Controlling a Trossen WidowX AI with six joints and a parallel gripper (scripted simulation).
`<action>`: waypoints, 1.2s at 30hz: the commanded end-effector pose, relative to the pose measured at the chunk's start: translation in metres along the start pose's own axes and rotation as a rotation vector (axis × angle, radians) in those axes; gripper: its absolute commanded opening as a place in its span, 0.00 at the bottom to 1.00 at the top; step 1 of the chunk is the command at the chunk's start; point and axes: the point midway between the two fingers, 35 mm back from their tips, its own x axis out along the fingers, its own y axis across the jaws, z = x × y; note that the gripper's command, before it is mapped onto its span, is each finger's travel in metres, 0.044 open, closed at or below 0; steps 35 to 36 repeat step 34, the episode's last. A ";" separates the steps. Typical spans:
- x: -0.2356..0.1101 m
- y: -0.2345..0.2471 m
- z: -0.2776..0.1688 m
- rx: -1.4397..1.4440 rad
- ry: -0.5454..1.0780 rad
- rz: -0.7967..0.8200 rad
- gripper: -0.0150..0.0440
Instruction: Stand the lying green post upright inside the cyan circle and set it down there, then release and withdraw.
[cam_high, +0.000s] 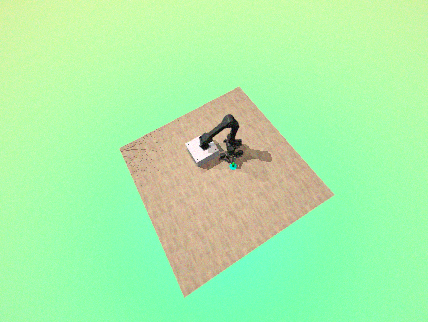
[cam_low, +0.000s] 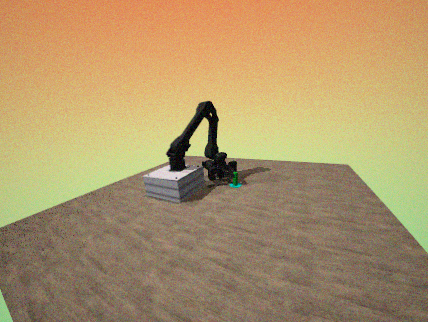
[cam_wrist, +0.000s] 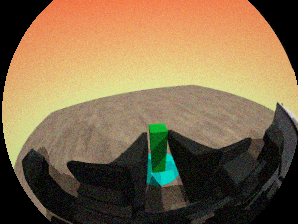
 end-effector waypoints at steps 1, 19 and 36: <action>0.000 0.000 -0.001 -0.005 0.001 0.000 0.56; -0.003 0.006 0.035 -0.002 0.006 -0.002 0.93; -0.004 0.001 0.088 -0.021 0.063 -0.038 0.93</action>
